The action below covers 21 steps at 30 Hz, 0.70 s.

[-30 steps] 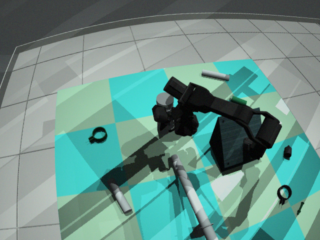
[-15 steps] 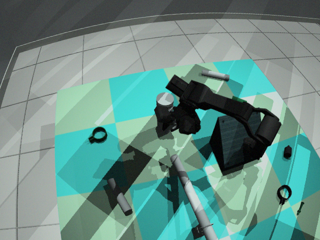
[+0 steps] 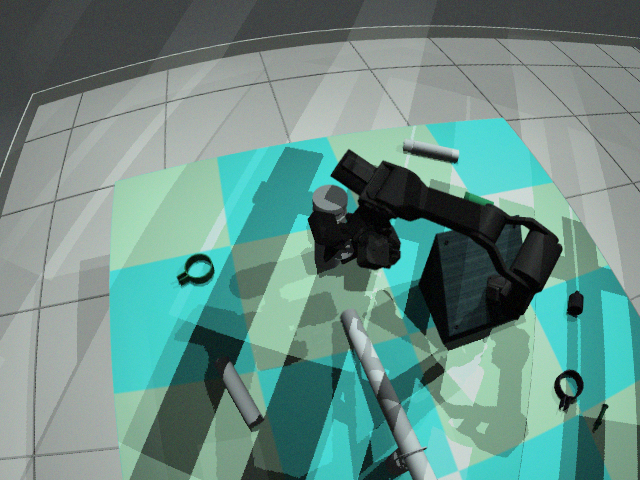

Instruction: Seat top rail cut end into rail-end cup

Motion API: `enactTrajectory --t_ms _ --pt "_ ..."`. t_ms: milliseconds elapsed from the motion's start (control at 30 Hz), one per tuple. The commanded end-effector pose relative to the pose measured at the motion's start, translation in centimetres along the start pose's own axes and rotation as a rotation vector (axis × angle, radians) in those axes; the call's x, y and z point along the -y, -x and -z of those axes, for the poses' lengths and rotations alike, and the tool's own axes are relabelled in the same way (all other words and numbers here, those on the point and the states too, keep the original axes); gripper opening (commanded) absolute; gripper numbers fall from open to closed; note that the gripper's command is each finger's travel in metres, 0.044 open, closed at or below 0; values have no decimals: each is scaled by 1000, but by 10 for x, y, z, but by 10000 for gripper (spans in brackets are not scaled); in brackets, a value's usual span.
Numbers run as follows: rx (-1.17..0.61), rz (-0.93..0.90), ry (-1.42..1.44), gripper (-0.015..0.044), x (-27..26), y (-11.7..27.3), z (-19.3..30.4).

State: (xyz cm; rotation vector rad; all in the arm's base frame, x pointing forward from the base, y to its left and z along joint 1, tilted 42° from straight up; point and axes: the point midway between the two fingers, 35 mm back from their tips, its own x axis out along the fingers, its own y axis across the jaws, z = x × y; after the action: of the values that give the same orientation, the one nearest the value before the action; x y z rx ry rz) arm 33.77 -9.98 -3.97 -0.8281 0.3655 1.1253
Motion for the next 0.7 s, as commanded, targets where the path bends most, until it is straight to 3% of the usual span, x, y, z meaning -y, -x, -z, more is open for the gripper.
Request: enactTrajectory --t_ms 0,167,667 --pt "0 0 0 0 0 0 0" --pt "0 0 0 0 0 0 0" --pt "0 -1 1 394 6 10 -11"
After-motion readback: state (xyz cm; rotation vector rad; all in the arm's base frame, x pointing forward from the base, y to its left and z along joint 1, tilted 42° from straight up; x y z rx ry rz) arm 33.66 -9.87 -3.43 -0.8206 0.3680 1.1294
